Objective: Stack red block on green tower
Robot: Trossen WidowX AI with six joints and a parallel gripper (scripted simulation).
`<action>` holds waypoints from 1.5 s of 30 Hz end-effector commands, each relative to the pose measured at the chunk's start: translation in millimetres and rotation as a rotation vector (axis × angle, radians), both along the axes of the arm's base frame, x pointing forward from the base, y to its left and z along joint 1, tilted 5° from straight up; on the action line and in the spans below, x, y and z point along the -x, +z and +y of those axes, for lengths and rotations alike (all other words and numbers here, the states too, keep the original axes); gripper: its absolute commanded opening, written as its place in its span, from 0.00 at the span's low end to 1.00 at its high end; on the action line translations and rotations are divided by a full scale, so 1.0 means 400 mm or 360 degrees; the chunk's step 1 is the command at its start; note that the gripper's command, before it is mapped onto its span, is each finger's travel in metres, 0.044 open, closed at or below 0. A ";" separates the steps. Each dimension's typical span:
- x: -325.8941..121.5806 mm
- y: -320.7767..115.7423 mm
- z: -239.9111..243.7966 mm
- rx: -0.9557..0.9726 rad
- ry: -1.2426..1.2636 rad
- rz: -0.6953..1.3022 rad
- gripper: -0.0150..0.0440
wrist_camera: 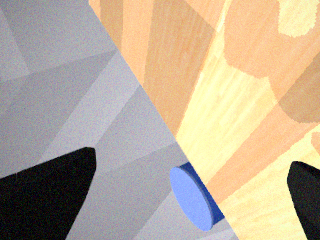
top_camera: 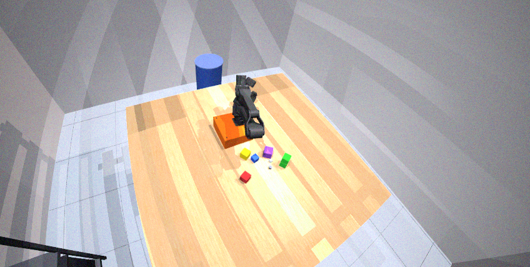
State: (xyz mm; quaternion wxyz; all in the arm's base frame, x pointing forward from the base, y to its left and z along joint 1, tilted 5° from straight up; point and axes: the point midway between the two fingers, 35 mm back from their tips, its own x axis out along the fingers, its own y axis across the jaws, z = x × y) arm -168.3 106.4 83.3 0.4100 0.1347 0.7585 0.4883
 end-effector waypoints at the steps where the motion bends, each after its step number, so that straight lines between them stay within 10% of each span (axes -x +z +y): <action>1: -0.001 0.000 0.002 -0.0002 -0.0003 -0.0005 0.98; 45: -0.371 0.068 0.288 0.0105 -0.0432 -0.1318 1.00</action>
